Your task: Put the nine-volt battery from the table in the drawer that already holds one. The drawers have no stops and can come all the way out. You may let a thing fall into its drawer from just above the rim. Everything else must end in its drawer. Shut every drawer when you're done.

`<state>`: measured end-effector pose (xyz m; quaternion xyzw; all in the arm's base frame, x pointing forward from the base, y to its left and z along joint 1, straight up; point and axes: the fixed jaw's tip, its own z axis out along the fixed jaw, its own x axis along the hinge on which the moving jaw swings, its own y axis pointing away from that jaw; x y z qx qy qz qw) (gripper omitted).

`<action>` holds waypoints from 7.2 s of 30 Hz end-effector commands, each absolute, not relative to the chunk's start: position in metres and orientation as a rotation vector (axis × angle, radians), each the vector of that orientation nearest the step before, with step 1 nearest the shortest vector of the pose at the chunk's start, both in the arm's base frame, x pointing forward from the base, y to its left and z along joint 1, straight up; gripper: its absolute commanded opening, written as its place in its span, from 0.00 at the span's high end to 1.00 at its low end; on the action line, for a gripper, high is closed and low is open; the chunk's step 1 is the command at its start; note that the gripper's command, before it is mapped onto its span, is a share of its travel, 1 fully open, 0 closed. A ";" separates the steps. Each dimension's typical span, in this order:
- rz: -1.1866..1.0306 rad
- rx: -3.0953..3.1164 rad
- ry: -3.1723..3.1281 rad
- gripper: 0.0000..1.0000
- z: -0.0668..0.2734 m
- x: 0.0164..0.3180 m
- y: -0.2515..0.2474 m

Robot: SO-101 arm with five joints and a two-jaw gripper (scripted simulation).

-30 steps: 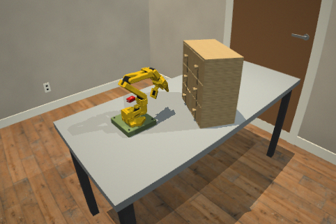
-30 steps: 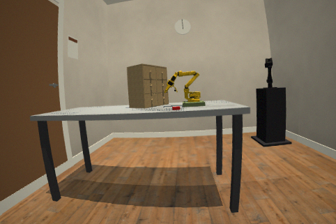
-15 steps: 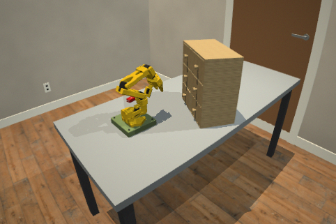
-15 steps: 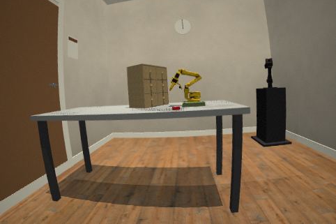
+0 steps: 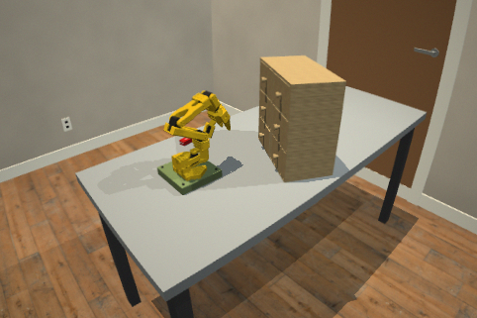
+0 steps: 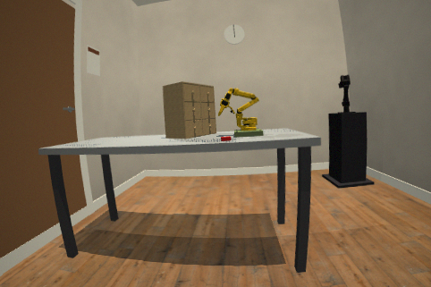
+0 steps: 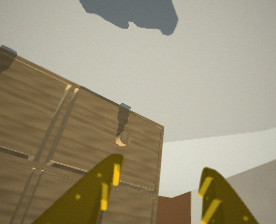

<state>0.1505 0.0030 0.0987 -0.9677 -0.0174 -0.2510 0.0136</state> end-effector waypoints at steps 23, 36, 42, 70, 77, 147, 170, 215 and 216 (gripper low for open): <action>-1.052 -2.910 -0.026 0.79 0.121 0.170 0.005; -0.996 -2.786 0.434 0.79 0.120 0.168 0.004; -0.975 -2.735 0.569 0.79 0.119 0.168 0.004; -0.803 -2.281 1.343 0.79 0.117 0.165 0.004; -0.764 -2.173 1.471 0.79 0.117 0.164 0.004; -0.175 -0.478 2.407 0.79 0.120 0.168 0.007; -0.021 -0.026 2.446 0.79 0.122 0.170 0.005; -0.098 0.173 2.292 0.79 0.141 0.179 -0.023; -0.113 0.204 2.265 0.79 0.144 0.180 -0.028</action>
